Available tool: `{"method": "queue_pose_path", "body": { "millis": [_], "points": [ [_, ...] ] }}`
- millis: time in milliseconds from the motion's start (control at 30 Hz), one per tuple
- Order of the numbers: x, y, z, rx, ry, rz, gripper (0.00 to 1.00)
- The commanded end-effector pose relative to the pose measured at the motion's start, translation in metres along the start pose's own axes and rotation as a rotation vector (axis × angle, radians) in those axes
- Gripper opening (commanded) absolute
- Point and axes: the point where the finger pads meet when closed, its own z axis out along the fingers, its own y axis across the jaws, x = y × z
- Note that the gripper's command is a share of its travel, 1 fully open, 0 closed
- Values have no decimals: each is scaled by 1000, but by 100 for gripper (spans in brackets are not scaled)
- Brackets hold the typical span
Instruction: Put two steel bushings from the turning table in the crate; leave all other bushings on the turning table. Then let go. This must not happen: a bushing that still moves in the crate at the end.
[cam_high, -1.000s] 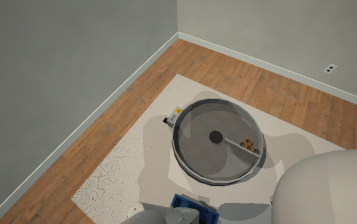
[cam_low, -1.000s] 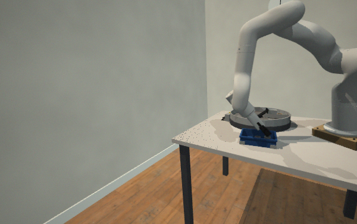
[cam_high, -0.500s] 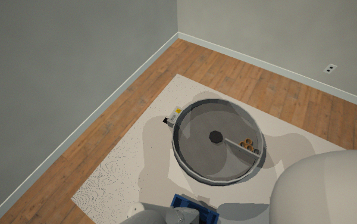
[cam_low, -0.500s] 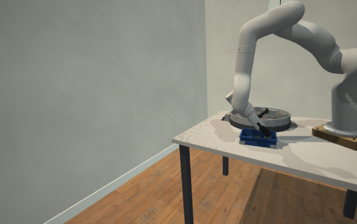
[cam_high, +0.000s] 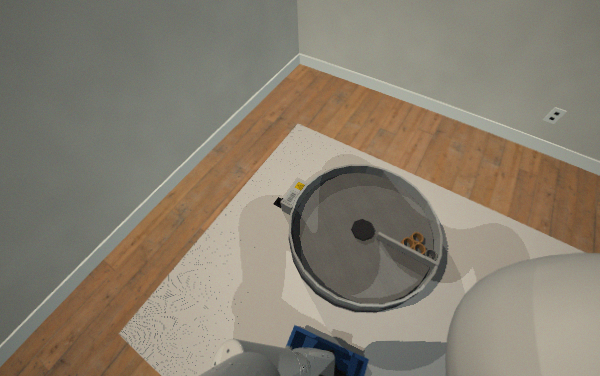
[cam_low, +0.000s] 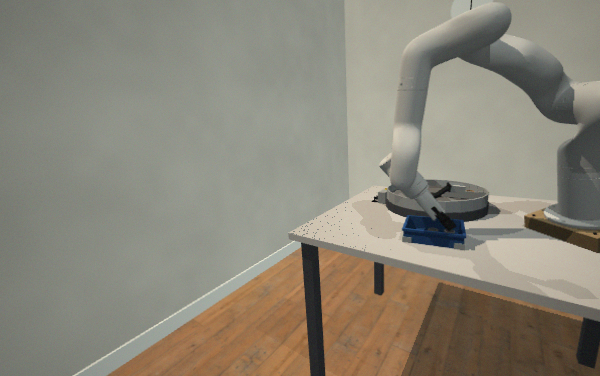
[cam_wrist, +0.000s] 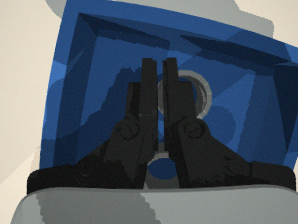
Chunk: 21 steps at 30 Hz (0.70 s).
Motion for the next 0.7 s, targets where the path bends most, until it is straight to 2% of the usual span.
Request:
{"method": "queue_pose_path", "body": {
  "millis": [0,233,267,667],
  "points": [
    [0,0,-1,0,-1,0,0],
    [0,0,-1,0,-1,0,0],
    [0,0,-1,0,-1,0,12],
    [0,0,-1,0,-1,0,12]
  ]
}}
